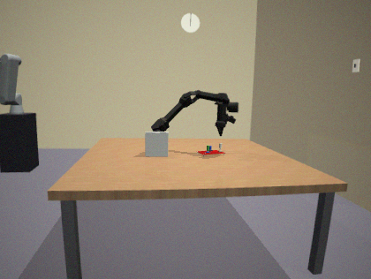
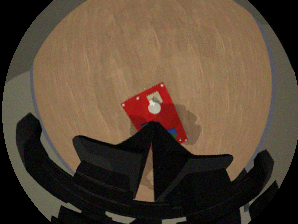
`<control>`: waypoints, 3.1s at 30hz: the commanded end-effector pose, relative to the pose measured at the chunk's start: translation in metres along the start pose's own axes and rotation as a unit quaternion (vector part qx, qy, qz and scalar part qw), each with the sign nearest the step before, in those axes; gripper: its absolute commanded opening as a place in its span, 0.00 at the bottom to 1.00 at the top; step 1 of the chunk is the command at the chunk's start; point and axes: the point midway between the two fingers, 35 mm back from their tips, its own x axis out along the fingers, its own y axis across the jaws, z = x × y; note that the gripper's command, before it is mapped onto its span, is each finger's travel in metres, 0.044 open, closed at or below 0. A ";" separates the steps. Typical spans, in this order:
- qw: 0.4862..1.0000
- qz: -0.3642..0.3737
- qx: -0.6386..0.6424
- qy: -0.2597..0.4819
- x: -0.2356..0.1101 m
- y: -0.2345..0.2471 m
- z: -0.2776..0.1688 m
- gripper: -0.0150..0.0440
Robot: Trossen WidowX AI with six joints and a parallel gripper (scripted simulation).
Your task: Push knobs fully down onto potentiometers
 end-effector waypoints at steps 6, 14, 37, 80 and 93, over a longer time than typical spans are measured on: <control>1.000 0.003 0.021 0.003 0.019 0.000 0.001 0.25; 1.000 0.003 0.021 0.003 0.024 0.000 0.001 0.25; 1.000 0.004 0.021 0.003 0.043 0.001 0.001 0.25; 1.000 0.004 0.021 0.003 0.050 0.001 0.001 0.25; 1.000 0.004 0.021 0.003 0.054 0.001 0.001 0.25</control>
